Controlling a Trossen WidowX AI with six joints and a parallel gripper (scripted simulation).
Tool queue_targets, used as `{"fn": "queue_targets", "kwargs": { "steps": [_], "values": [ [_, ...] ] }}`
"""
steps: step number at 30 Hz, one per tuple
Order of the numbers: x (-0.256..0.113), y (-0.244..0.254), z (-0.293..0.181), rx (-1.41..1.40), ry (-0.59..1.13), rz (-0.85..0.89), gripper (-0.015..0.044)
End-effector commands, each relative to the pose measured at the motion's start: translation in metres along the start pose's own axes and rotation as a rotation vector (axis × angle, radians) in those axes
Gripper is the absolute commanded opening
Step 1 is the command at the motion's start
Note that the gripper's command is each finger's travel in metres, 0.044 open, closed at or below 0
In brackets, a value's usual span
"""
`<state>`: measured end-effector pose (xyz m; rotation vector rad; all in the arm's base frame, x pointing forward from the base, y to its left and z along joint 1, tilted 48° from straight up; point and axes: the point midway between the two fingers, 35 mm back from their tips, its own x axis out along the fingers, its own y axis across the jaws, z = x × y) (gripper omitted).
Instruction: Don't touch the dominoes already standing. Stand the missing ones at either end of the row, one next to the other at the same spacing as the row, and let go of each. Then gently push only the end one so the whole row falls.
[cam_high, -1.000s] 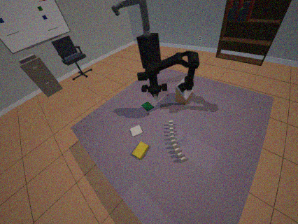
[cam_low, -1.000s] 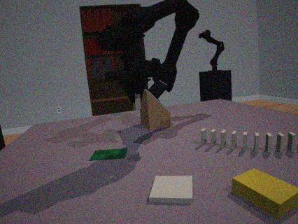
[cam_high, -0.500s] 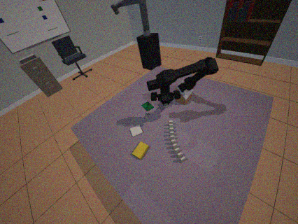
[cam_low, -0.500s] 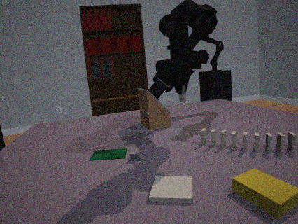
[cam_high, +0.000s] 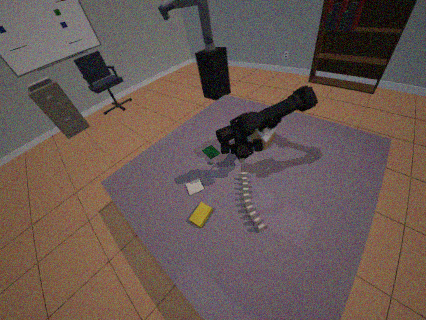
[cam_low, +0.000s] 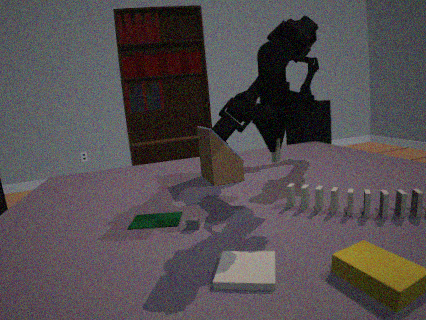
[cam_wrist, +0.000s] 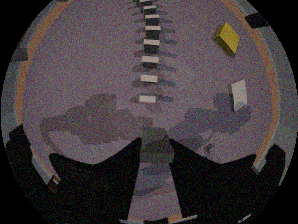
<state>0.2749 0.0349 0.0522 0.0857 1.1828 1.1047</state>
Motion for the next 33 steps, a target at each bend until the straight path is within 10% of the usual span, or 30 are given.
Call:
{"fn": "queue_targets", "kwargs": {
  "steps": [1, 28, 33],
  "values": [
    [0.022, -0.001, 0.001, 0.005, -0.005, 0.001, 0.0107],
    [0.097, 0.010, -0.001, 0.002, -0.014, 0.018, 0.0107],
    [0.097, 0.010, -0.001, 0.002, -0.014, 0.018, 0.0238]
  ]
}}
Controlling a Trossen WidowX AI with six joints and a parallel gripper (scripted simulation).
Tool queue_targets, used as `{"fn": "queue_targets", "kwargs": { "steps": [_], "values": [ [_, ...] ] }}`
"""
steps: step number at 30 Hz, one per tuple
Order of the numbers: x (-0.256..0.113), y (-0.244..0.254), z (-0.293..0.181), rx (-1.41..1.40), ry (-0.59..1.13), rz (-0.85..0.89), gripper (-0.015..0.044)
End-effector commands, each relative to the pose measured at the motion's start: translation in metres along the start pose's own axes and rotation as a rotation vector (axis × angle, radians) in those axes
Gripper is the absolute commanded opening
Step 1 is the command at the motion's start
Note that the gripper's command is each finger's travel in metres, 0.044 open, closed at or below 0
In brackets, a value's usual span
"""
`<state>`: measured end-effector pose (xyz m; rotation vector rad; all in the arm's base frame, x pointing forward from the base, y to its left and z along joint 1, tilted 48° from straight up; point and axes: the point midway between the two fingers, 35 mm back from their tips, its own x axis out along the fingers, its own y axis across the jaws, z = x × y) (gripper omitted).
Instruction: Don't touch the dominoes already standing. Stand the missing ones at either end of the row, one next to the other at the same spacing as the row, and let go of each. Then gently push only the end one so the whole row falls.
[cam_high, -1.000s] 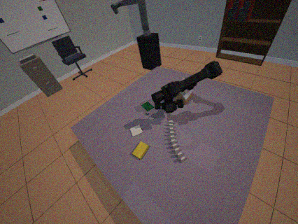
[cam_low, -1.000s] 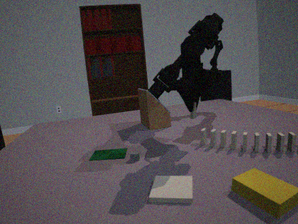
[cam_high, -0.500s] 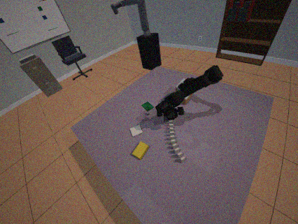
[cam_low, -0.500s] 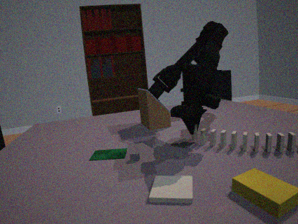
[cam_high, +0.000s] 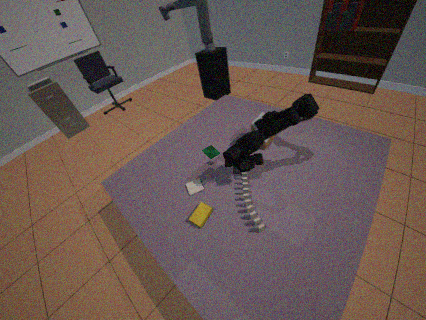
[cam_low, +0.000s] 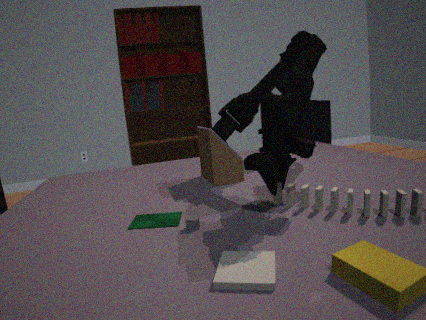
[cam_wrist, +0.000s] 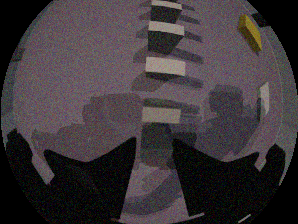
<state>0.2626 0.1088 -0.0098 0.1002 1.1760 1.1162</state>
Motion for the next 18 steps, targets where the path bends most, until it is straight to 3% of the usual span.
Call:
{"fn": "queue_targets", "kwargs": {
  "steps": [1, 8, 12, 18],
  "values": [
    [0.000, 0.000, 0.001, 0.002, -0.005, 0.003, 0.0265],
    [0.000, 0.000, 0.001, 0.002, -0.005, 0.003, 0.0440],
    [-0.010, -0.002, 0.002, 0.002, -0.003, -0.002, 0.0440],
    [-0.105, -0.007, 0.002, 0.003, 0.007, -0.013, 0.0440]
  ]
}}
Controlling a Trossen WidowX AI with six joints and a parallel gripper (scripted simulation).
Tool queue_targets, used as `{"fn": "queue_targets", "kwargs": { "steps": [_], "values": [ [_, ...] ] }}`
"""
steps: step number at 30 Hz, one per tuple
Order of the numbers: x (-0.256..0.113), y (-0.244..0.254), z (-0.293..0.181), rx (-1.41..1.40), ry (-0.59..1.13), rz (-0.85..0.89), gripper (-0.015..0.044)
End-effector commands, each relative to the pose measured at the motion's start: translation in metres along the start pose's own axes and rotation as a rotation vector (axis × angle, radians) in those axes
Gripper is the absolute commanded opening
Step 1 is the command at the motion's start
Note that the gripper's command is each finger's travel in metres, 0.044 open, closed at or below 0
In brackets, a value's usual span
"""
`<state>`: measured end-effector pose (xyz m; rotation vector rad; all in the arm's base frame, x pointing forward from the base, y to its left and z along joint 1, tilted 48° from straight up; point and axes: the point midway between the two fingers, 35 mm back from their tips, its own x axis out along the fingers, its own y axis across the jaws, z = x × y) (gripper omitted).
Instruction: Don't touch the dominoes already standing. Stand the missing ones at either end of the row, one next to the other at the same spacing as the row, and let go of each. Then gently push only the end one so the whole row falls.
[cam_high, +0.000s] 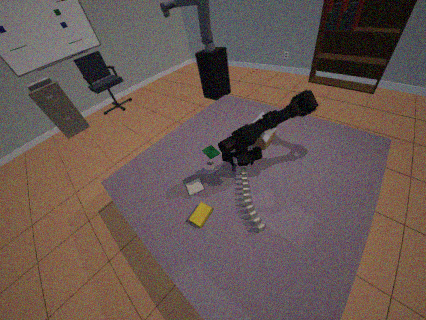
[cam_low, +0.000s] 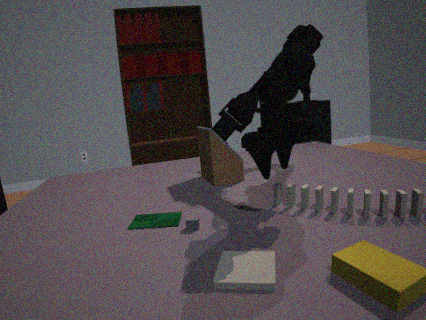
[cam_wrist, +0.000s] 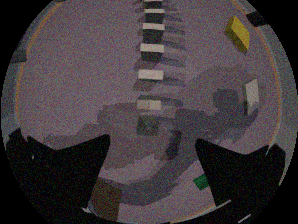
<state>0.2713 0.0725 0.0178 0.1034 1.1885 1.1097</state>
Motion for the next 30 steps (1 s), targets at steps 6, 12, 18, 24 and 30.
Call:
{"fn": "queue_targets", "kwargs": {
  "steps": [6, 12, 18, 24, 30],
  "values": [
    [-0.087, 0.006, -0.004, -0.010, -0.003, -0.003, 0.0440],
    [-0.084, 0.006, -0.005, 0.051, -0.003, -0.003, 0.0387],
    [-0.062, 0.003, -0.017, 0.591, -0.005, -0.001, 0.0230],
    [-0.039, 0.004, -0.031, 1.148, -0.006, 0.004, 0.0072],
    [-0.023, 0.006, -0.041, 1.563, -0.006, 0.008, 0.0000]
  ]
}}
